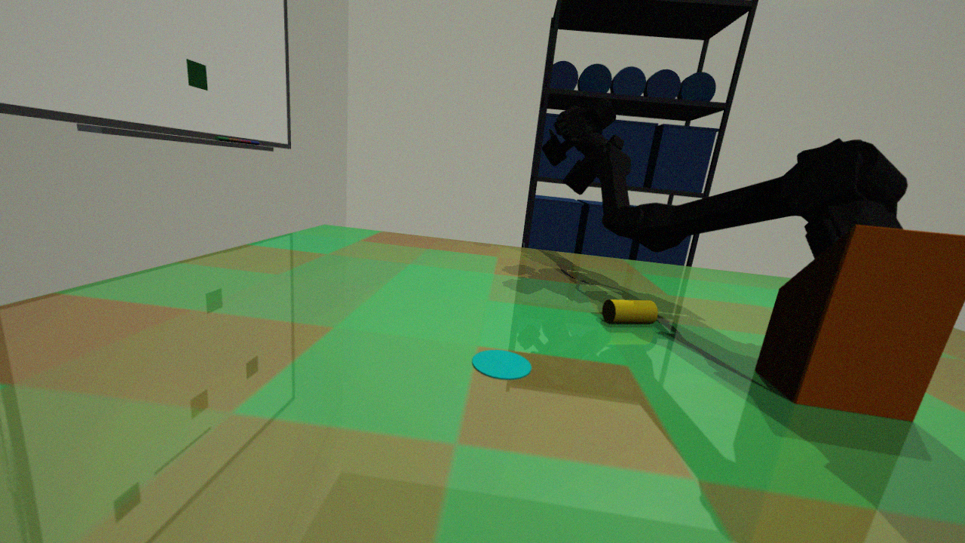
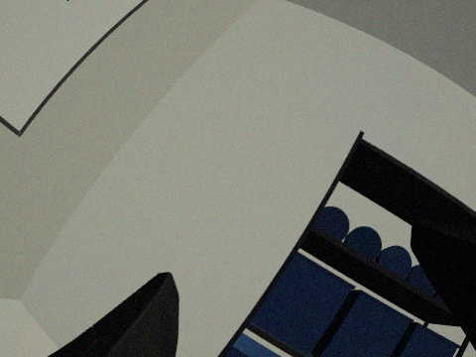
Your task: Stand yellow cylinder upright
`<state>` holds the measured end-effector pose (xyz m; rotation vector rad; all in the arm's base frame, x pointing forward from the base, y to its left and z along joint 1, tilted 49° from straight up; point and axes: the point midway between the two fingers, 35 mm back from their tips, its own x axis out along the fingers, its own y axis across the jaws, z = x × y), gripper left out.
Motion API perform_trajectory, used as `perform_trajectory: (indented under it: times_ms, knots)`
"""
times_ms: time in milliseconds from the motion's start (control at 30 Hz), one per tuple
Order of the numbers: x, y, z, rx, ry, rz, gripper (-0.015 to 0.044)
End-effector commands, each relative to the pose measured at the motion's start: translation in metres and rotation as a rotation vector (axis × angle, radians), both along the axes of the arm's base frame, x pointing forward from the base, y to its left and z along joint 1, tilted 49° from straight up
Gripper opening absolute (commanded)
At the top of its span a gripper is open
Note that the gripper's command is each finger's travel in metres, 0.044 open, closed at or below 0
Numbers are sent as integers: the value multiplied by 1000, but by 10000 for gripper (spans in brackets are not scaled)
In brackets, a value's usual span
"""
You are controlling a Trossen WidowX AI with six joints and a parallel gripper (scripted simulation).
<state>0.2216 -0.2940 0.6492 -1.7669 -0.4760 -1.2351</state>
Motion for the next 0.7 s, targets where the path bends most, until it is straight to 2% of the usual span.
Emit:
perform_trajectory:
  times_ms: [0,100,400,667]
  knots:
    - [-2,1,1,-7,-2,-5,374]
    - [-27,21,14,-101,-27,-79,309]
    - [-106,111,47,-468,-113,-380,309]
    - [-147,204,49,-798,-179,-655,309]
